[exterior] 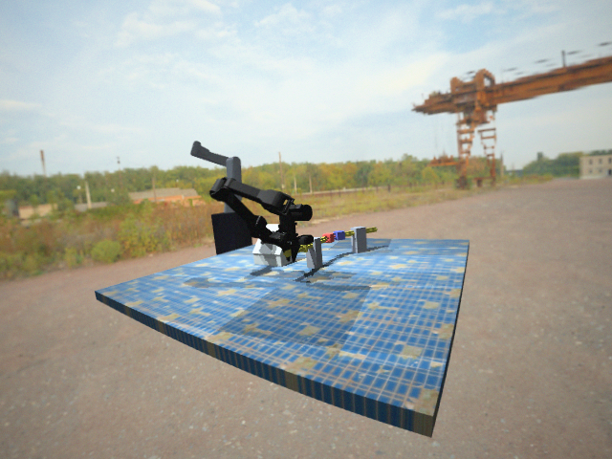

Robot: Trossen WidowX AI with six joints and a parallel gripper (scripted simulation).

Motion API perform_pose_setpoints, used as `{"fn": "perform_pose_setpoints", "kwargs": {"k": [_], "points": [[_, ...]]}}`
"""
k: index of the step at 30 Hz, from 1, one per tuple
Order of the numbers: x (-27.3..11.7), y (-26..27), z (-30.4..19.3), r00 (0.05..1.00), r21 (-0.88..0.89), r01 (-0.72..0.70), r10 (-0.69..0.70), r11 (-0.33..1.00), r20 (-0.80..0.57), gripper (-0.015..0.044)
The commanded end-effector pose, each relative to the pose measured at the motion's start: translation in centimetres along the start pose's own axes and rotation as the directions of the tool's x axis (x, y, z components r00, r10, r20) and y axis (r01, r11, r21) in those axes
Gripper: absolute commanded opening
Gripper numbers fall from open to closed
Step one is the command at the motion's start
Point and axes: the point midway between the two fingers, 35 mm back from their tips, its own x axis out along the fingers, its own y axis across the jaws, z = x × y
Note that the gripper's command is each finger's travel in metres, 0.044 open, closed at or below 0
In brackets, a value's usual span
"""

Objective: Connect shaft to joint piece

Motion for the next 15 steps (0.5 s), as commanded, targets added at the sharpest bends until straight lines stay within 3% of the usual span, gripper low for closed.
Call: {"fn": "perform_pose_setpoints", "kwargs": {"k": [1,15], "points": [[0.0,0.0,-0.7,1.000,0.003,-0.001,0.001,1.000,0.004,0.0000],[0.0,0.0,-2.7,1.000,0.002,-0.001,0.001,1.000,0.003,0.0000]]}}
